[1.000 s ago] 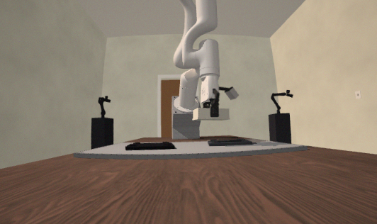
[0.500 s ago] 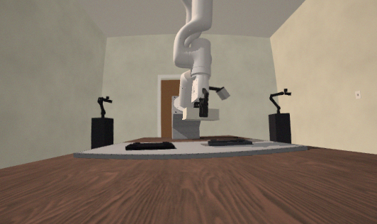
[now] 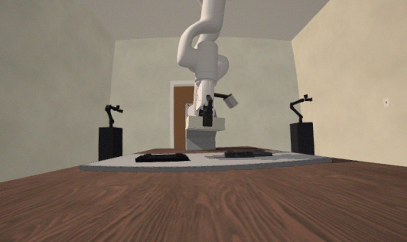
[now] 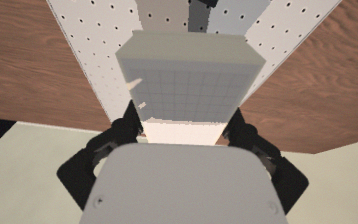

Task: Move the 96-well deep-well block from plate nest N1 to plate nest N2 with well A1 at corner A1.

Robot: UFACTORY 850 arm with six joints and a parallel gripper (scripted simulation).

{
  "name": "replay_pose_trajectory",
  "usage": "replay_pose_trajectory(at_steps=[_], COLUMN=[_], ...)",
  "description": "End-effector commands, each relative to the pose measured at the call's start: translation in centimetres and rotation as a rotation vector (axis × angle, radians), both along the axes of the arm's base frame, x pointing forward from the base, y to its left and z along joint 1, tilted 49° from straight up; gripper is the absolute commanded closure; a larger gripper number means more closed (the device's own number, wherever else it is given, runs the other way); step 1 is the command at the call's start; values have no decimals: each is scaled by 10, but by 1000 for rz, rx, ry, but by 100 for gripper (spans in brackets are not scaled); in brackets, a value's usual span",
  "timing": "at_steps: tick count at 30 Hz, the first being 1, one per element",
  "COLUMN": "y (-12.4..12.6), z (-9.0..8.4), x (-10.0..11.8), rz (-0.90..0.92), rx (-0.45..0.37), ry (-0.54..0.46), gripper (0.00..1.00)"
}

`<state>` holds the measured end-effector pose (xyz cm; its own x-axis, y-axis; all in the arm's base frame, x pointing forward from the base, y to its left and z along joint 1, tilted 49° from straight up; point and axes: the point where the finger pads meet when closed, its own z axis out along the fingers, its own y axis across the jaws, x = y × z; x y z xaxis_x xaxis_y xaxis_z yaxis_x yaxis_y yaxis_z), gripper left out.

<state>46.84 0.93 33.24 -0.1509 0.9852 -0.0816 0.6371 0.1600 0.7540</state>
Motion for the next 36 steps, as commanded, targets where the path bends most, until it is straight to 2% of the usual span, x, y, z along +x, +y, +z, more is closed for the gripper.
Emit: replay_pose_trajectory(at_steps=[1, 36], y=[-17, -118], z=[2, 6], x=[4, 25], rz=[45, 45], rx=[43, 42], ry=[9, 9], gripper=[100, 100])
